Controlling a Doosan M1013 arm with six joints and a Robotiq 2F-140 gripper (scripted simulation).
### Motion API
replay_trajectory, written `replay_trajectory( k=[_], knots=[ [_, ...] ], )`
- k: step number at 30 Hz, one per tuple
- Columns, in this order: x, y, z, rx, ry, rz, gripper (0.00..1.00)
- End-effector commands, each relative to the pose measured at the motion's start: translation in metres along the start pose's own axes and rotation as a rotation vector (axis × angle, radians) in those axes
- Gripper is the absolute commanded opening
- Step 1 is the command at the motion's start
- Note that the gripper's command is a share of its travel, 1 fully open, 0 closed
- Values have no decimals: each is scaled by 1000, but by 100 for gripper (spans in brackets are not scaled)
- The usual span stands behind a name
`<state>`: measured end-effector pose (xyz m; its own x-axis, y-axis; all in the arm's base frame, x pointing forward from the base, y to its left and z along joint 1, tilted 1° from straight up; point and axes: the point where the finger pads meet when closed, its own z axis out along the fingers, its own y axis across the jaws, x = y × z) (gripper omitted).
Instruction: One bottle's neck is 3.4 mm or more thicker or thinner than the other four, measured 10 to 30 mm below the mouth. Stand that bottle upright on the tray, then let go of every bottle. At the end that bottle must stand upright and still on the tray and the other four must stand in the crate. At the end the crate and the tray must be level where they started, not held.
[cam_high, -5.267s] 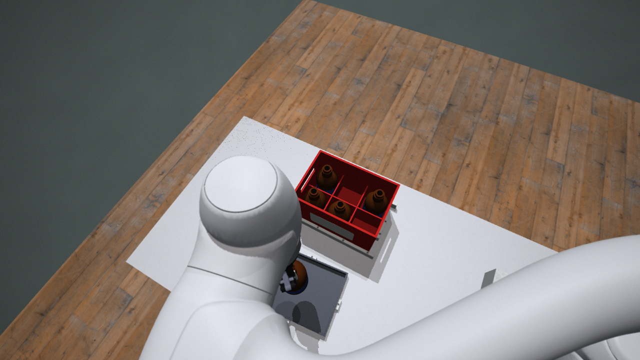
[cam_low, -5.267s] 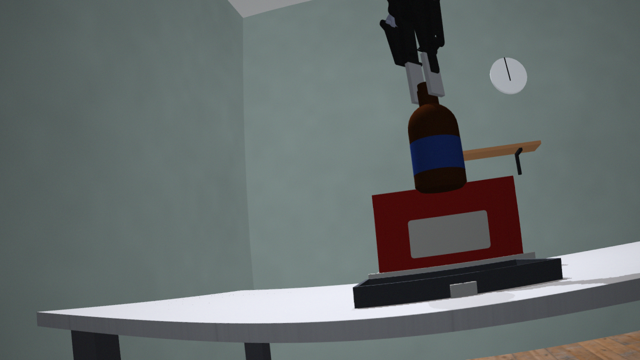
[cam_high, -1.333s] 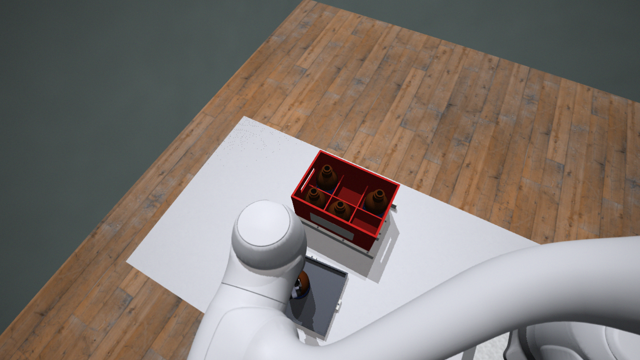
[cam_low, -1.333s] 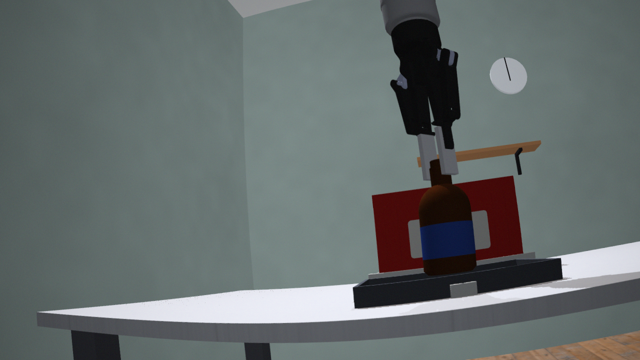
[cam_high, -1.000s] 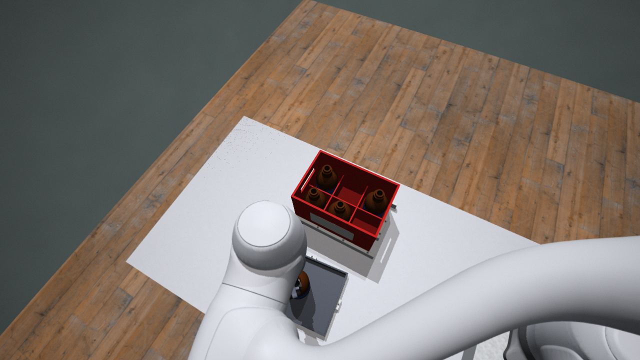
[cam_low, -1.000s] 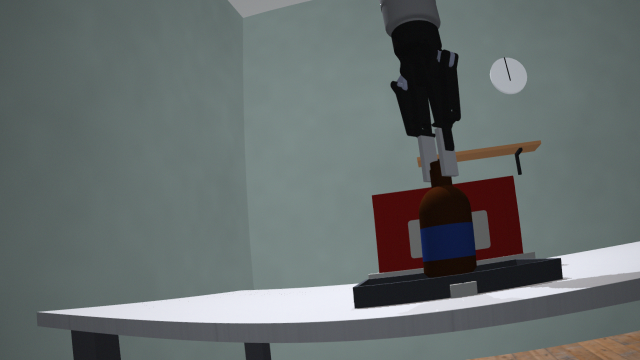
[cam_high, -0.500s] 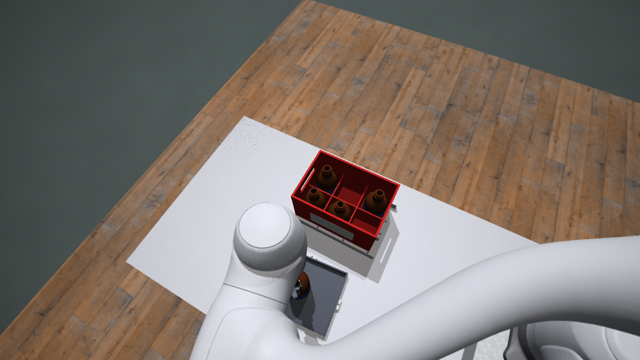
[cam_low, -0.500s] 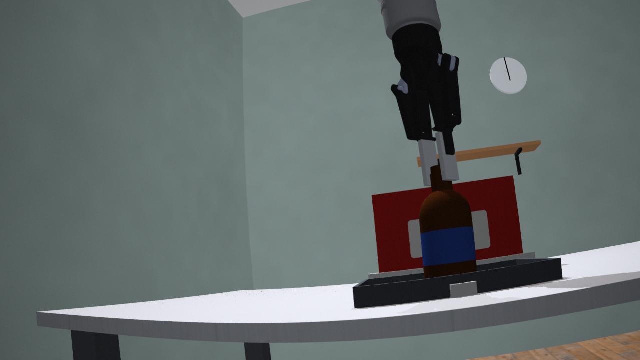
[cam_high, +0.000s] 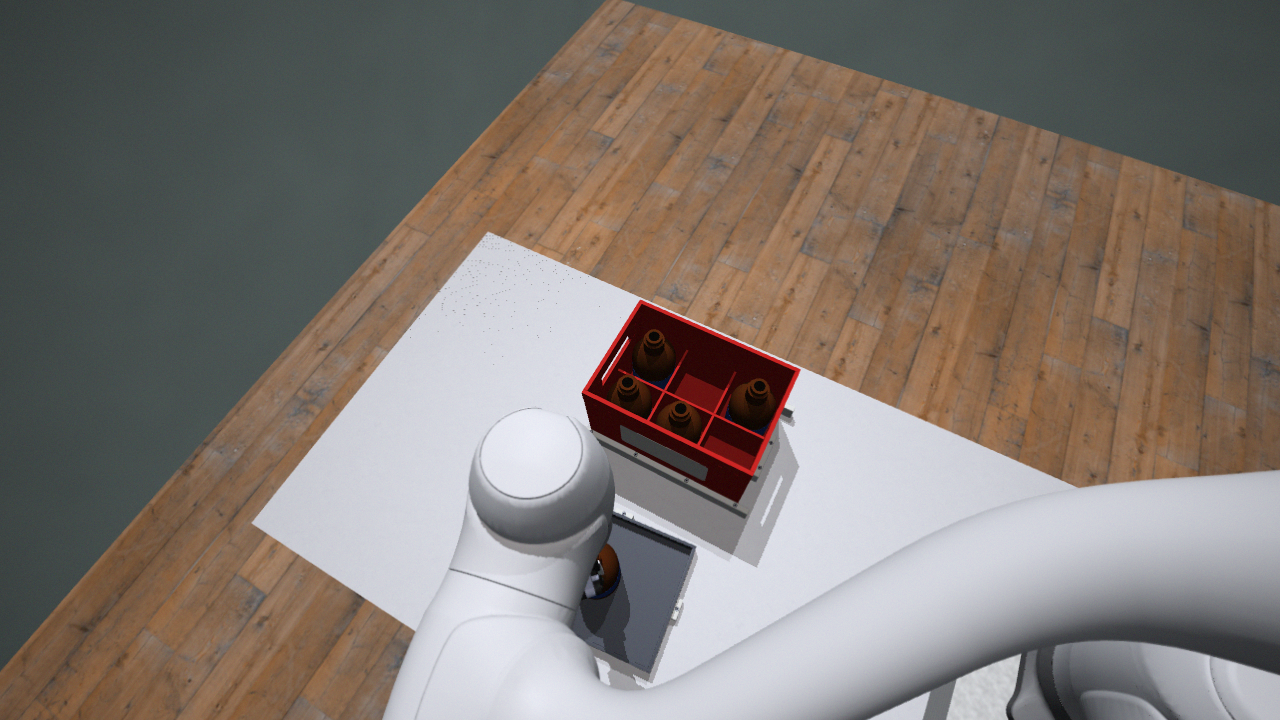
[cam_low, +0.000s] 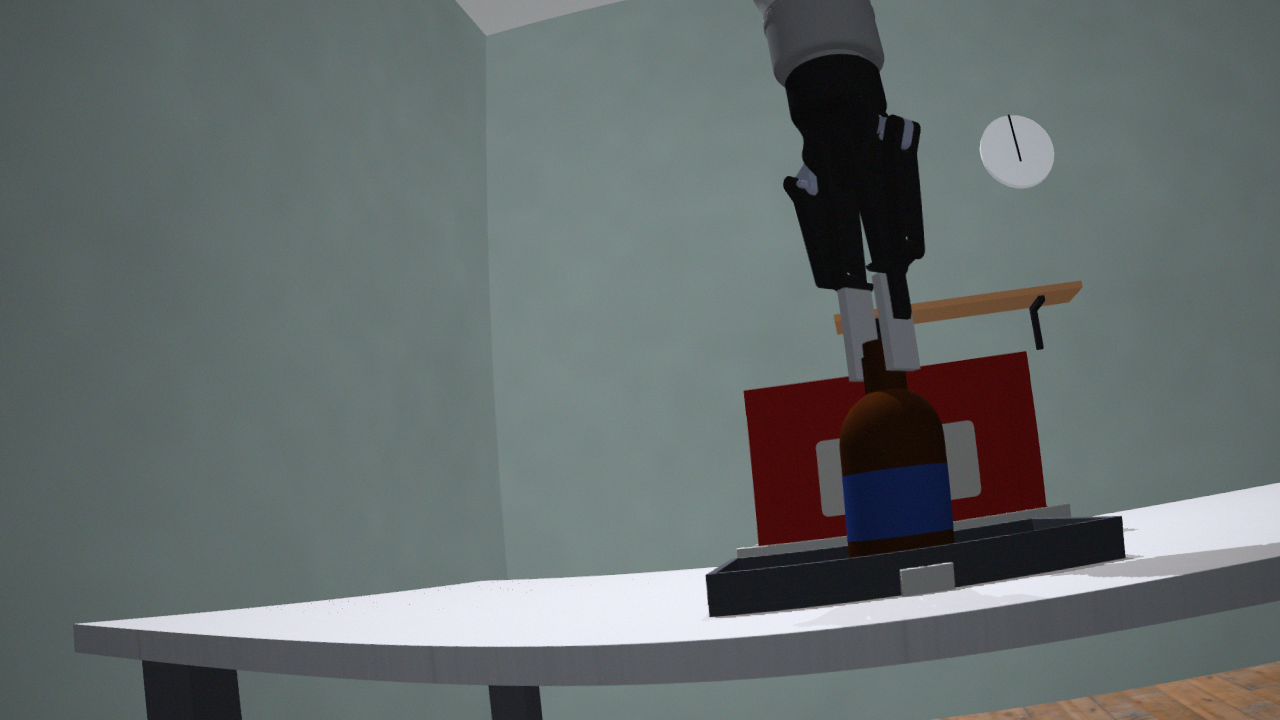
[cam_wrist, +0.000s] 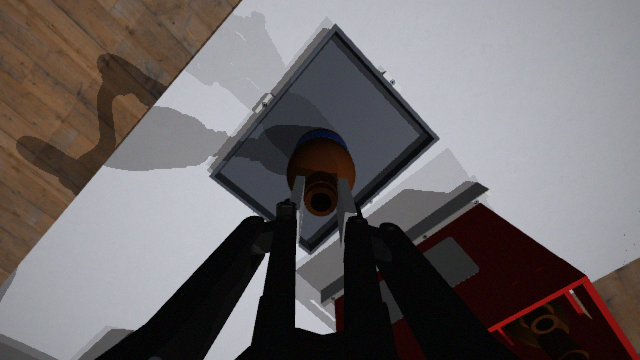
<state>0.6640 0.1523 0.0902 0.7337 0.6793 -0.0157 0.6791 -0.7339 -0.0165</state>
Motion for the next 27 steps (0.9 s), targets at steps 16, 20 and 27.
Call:
replay_trajectory(
  k=[16, 20, 27],
  knots=[
    [0, 0, 3, 0, 0, 0, 0],
    [0, 0, 3, 0, 0, 0, 0],
    [0, 0, 3, 0, 0, 0, 0]
  ],
)
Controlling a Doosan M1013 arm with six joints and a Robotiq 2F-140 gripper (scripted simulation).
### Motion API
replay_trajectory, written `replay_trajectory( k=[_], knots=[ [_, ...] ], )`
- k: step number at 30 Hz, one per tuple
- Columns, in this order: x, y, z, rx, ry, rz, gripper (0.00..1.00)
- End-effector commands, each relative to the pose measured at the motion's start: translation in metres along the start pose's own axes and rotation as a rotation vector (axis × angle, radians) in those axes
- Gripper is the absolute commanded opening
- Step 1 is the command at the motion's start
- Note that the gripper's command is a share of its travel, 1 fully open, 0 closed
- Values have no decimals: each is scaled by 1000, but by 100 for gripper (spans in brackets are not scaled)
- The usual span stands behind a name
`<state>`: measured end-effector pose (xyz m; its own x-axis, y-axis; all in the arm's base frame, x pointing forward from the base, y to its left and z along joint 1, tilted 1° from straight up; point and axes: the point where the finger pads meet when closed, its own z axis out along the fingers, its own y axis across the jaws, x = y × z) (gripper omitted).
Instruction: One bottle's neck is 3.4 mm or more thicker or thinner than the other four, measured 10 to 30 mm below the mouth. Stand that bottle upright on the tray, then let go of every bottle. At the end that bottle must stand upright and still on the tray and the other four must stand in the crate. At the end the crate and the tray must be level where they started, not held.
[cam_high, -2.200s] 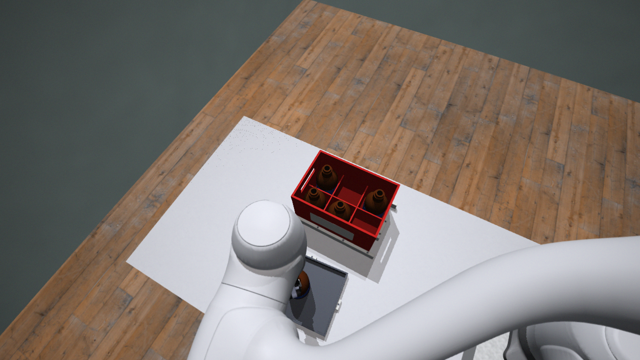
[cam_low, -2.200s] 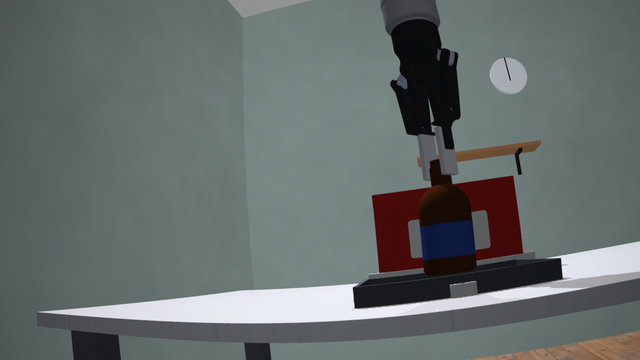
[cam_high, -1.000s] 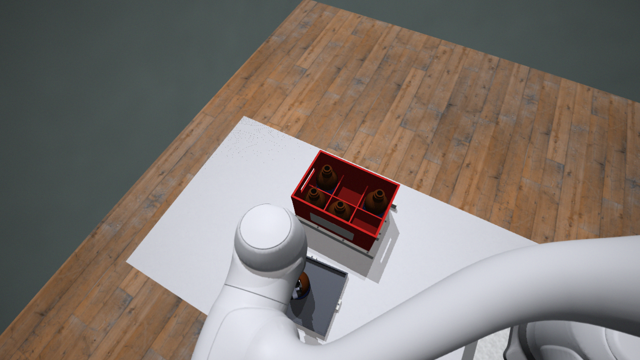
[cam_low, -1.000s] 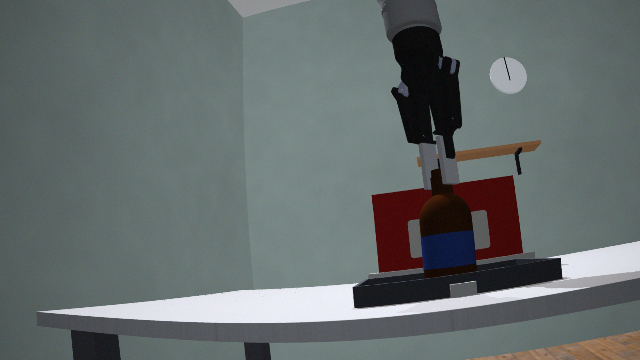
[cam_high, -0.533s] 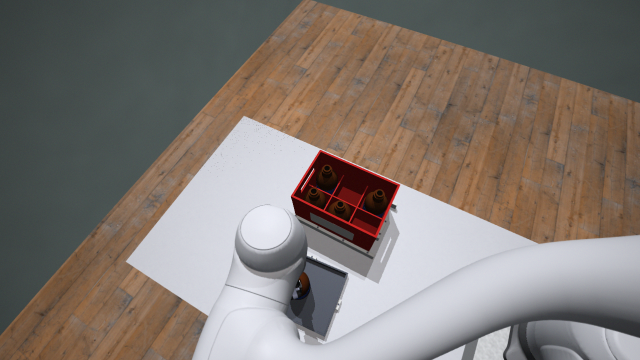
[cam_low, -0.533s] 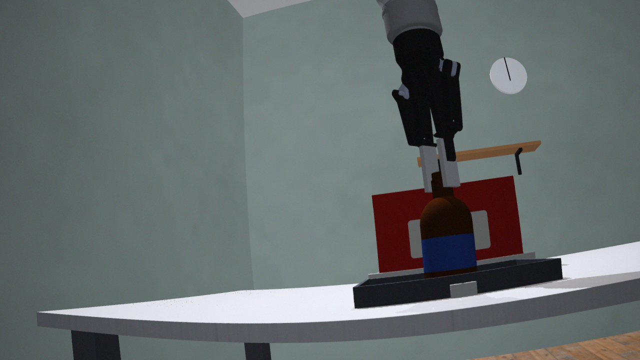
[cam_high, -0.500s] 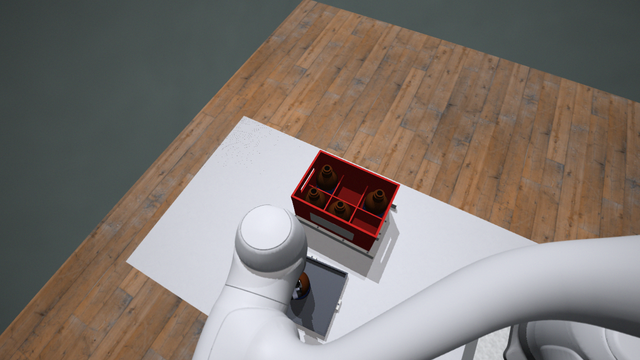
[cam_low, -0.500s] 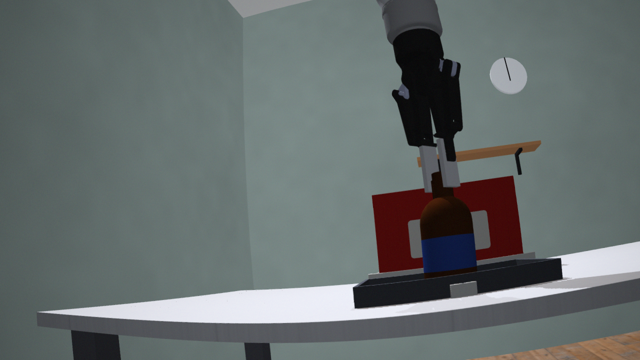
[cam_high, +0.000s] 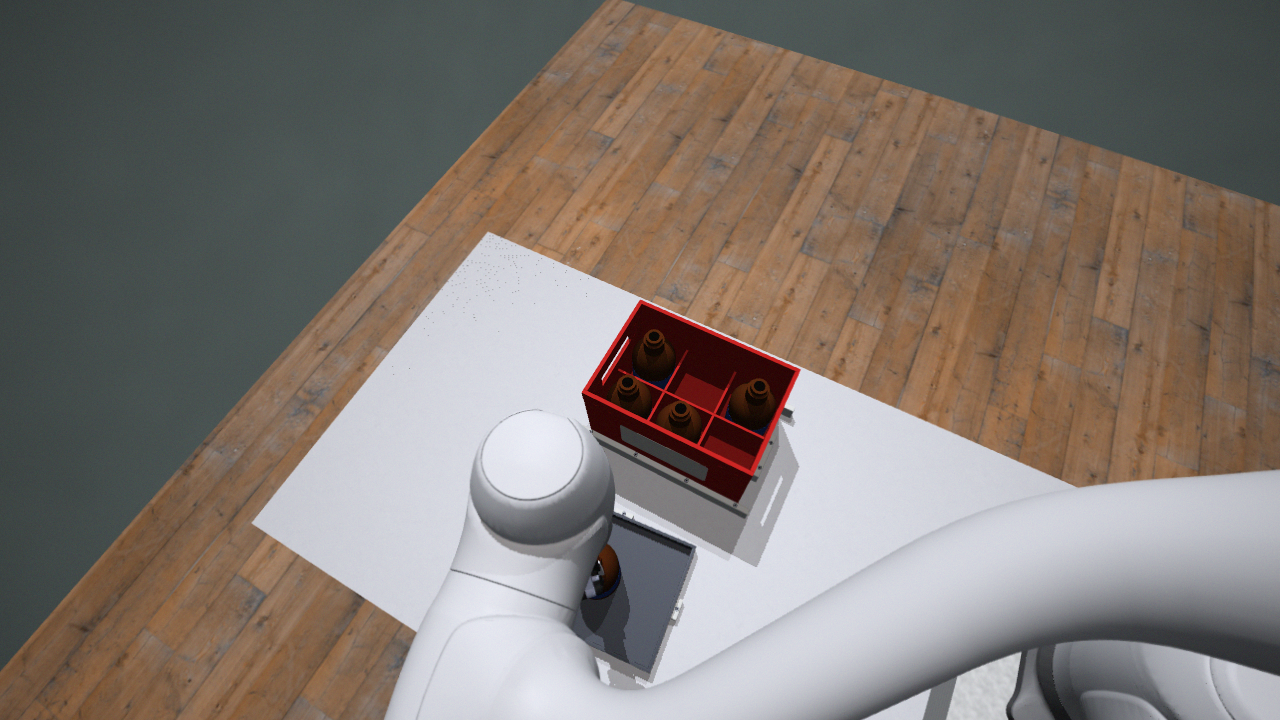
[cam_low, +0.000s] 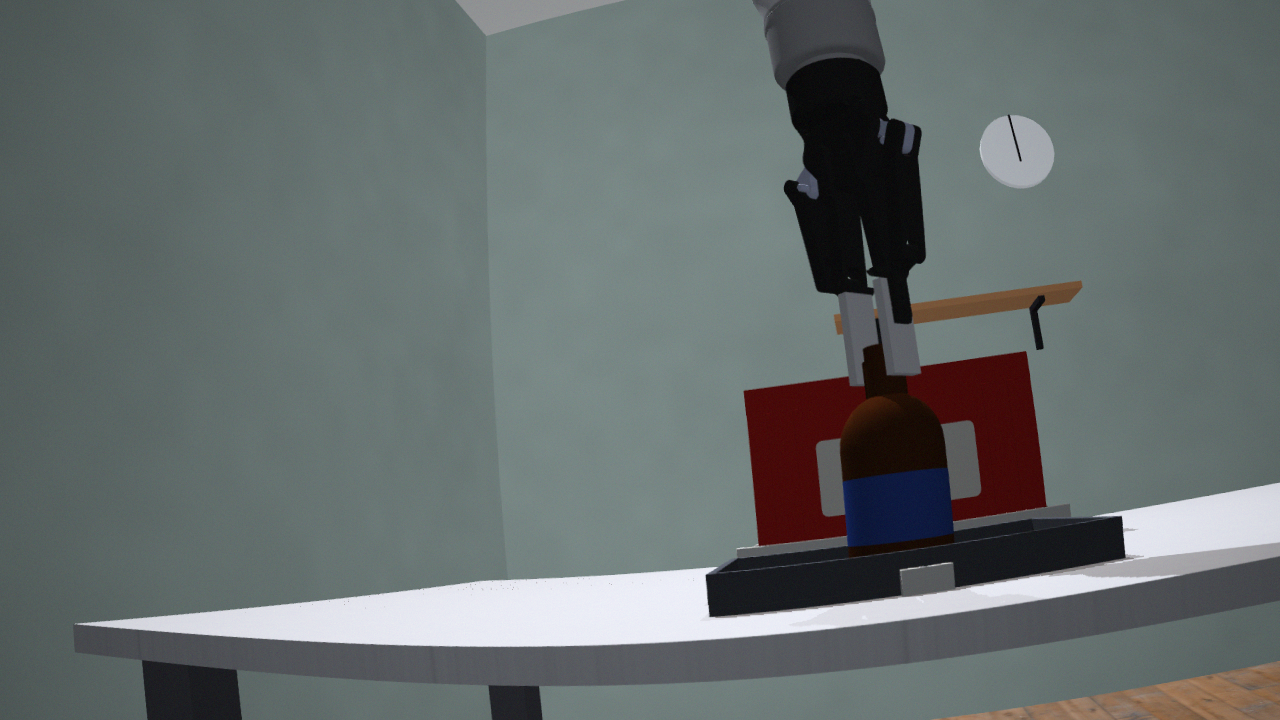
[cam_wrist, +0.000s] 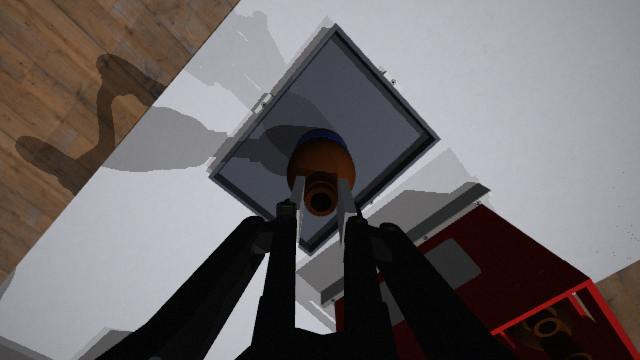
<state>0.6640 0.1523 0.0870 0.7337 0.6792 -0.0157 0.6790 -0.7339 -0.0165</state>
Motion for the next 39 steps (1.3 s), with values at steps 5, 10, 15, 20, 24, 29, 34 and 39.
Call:
replay_trajectory(
  k=[5, 10, 15, 20, 24, 29, 34, 39],
  knots=[
    [0, 0, 0, 0, 0, 0, 0],
    [0, 0, 0, 0, 0, 0, 0],
    [0, 0, 0, 0, 0, 0, 0],
    [0, 0, 0, 0, 0, 0, 0],
    [0, 0, 0, 0, 0, 0, 0],
    [0, 0, 0, 0, 0, 0, 0],
    [0, 0, 0, 0, 0, 0, 100],
    [0, 0, 0, 0, 0, 0, 100]
  ],
)
